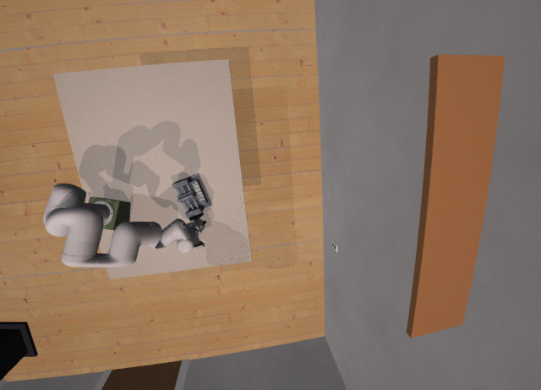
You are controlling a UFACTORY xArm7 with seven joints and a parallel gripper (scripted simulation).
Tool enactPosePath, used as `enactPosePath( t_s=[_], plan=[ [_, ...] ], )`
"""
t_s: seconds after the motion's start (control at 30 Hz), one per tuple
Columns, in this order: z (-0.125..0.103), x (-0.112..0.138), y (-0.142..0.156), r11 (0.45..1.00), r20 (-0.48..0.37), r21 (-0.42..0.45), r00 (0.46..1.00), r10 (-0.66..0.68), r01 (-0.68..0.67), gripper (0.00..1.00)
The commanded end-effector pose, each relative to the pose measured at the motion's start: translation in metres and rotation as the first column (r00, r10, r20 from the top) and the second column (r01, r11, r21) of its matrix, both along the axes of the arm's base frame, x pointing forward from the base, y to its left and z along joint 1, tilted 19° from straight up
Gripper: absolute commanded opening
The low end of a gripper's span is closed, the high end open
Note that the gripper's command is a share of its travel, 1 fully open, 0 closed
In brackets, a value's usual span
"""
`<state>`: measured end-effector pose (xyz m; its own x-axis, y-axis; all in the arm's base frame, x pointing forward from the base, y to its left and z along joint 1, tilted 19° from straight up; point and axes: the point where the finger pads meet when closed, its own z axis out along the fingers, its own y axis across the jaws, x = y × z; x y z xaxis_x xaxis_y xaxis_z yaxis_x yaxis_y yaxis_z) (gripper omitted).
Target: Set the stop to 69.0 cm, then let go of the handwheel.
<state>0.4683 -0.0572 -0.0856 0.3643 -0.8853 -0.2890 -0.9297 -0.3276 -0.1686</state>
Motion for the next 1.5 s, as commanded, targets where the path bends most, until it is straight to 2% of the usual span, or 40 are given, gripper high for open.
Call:
enactPosePath(
  t_s=[0.0,0.6,0.97,1.47],
  plan=[
    [0.004,-0.004,-0.004,1.000,0.002,-0.001,1.000,-0.002,0.002,0.06],
    [0.030,-0.011,-0.016,1.000,0.002,-0.001,1.000,-0.002,0.002,0.06],
    [0.048,0.004,-0.015,1.000,0.002,-0.001,1.000,-0.002,0.002,0.06],
    [0.049,0.025,-0.007,1.000,0.002,-0.001,1.000,-0.002,0.002,0.06]
  ],
)
